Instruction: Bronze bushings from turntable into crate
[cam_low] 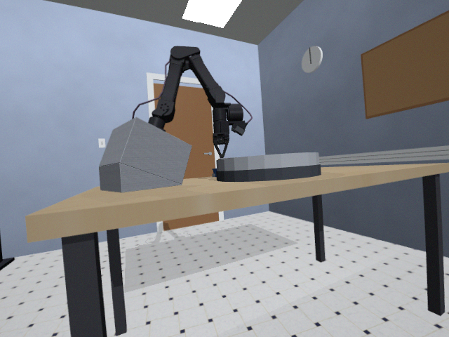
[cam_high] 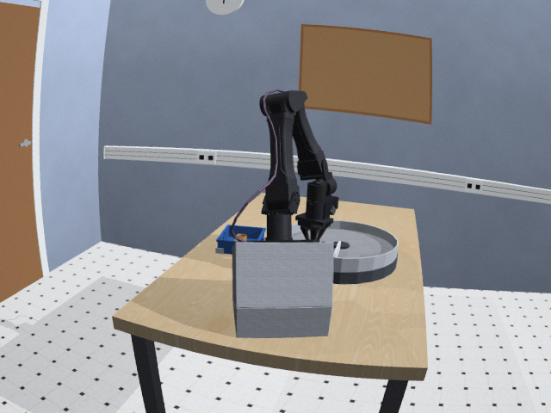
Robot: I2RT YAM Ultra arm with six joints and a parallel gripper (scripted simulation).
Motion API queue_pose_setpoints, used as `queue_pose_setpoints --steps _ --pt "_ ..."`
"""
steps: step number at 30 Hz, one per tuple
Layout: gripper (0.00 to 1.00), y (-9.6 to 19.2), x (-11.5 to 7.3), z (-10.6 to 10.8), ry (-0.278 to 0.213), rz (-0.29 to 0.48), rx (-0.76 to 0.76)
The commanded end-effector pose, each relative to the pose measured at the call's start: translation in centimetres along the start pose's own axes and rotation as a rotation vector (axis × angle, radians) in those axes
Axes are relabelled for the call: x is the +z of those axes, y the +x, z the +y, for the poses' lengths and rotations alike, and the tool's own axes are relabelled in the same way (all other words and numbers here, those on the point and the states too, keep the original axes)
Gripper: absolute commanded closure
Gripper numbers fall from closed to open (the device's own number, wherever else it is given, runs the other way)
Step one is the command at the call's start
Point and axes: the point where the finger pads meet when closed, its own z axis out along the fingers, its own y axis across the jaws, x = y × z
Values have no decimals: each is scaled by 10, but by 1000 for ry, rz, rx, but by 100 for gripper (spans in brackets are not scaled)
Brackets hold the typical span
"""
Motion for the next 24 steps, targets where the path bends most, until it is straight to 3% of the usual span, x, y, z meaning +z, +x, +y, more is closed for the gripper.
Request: queue_pose_setpoints --steps 1,24 --pt "85 -11 -1 3 6 -10 -5" --pt "85 -9 -1 3 7 -1 -4"
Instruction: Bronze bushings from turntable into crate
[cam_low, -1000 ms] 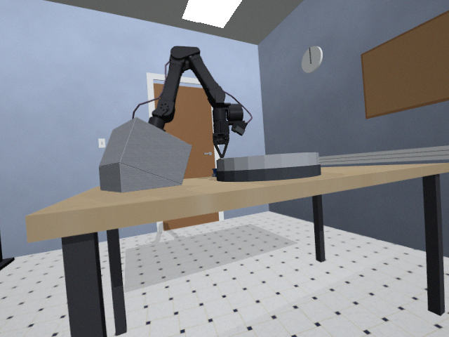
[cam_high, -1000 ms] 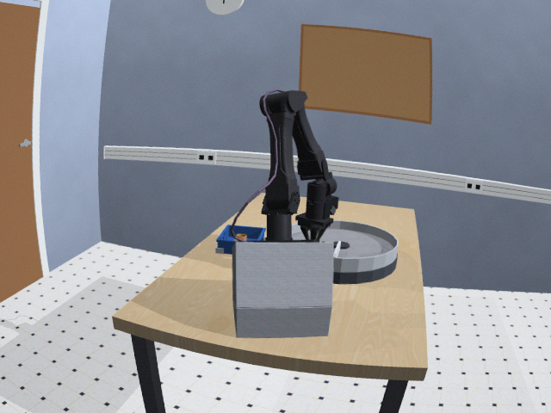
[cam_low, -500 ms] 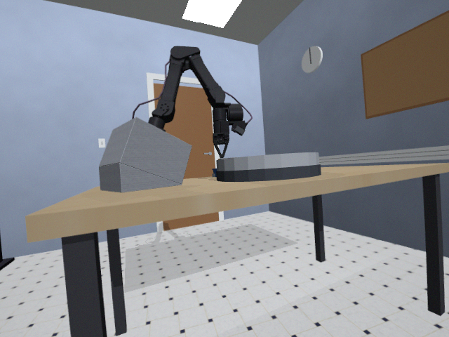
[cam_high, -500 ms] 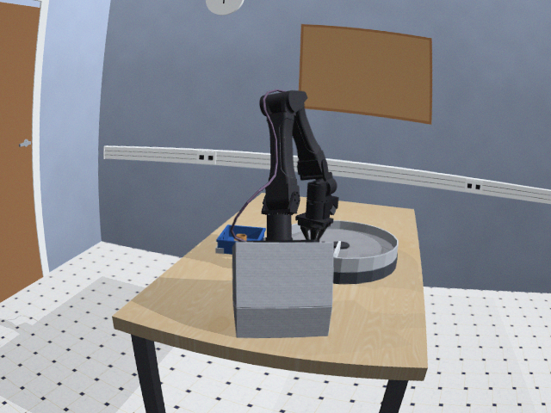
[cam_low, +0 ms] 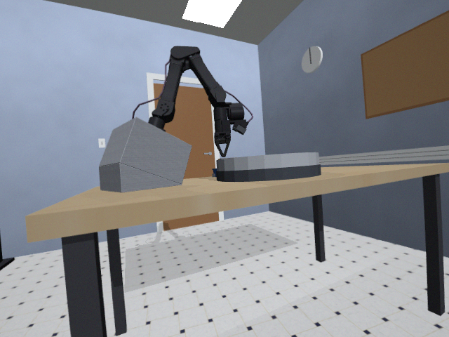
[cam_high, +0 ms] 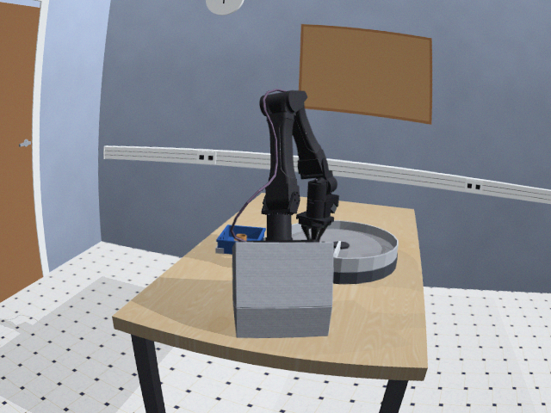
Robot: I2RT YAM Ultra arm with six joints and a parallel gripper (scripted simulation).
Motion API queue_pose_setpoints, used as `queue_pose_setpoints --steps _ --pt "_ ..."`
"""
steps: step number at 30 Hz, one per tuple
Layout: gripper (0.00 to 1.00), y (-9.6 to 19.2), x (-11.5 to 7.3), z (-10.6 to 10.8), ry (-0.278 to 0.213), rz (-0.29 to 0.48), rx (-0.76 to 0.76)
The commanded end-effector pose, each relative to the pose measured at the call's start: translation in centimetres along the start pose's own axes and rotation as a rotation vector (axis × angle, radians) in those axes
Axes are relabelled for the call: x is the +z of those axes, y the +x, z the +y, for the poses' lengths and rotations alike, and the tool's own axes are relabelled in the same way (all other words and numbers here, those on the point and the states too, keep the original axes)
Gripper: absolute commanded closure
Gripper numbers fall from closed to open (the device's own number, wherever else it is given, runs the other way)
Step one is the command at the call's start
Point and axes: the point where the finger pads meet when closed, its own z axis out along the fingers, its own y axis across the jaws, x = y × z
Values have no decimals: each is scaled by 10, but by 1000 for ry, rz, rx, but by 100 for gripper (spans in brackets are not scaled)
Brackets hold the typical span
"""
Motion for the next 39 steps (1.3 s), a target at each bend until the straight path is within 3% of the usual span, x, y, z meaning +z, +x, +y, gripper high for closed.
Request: queue_pose_setpoints --steps 1,28,31,39 --pt "85 -2 2 2 9 15 -1" --pt "85 -2 2 2 9 15 -1" --pt "85 13 8 -2 13 38 4" --pt "85 13 8 -2 9 18 0"
